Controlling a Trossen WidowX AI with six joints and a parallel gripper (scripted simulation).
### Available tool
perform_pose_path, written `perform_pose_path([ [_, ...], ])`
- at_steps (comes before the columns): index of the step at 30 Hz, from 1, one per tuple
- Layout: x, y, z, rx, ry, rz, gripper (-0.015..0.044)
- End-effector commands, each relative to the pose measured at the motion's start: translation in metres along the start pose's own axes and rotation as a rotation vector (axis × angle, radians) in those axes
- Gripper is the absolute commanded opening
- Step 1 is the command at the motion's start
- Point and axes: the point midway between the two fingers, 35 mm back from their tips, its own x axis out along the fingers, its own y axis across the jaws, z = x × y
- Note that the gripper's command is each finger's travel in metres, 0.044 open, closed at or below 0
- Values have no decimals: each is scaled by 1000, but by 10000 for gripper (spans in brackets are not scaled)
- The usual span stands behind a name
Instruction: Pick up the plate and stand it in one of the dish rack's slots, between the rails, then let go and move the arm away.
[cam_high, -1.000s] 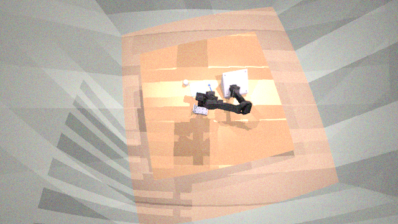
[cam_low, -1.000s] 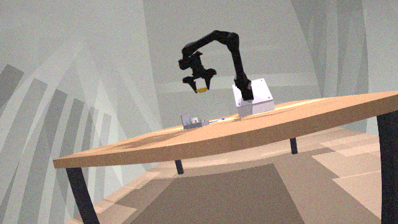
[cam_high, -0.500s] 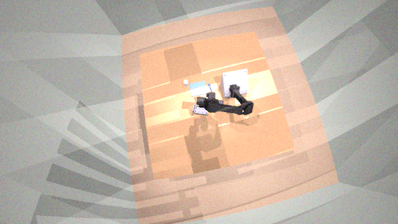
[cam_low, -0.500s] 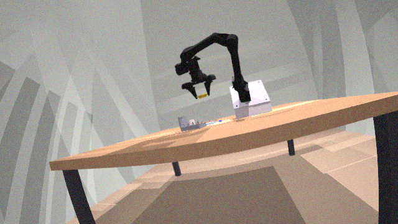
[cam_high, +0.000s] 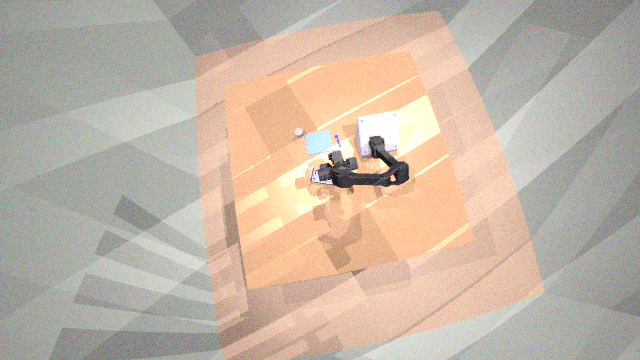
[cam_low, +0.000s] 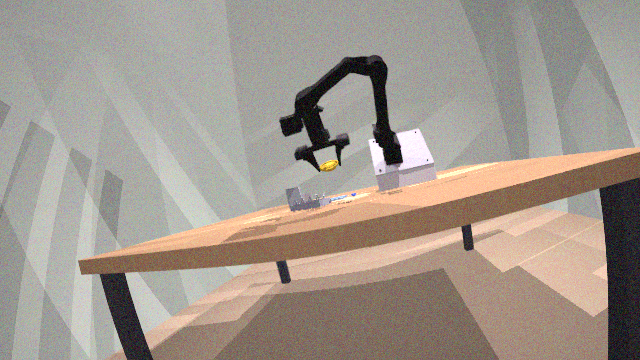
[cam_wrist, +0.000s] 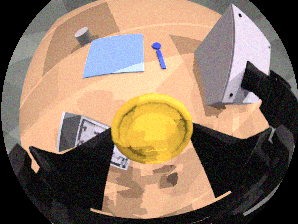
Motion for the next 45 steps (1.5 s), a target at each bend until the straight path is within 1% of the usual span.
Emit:
perform_pose_path([
  [1,9,2,2,-57,-84,25,0],
  [11,29,12,3,-217,-288,114,0],
  [22,42,23,-3,-370,-490,251,0],
  [33,47,30,-16,-492,-664,422,0],
  [45,43,30,-36,-580,-815,639,0],
])
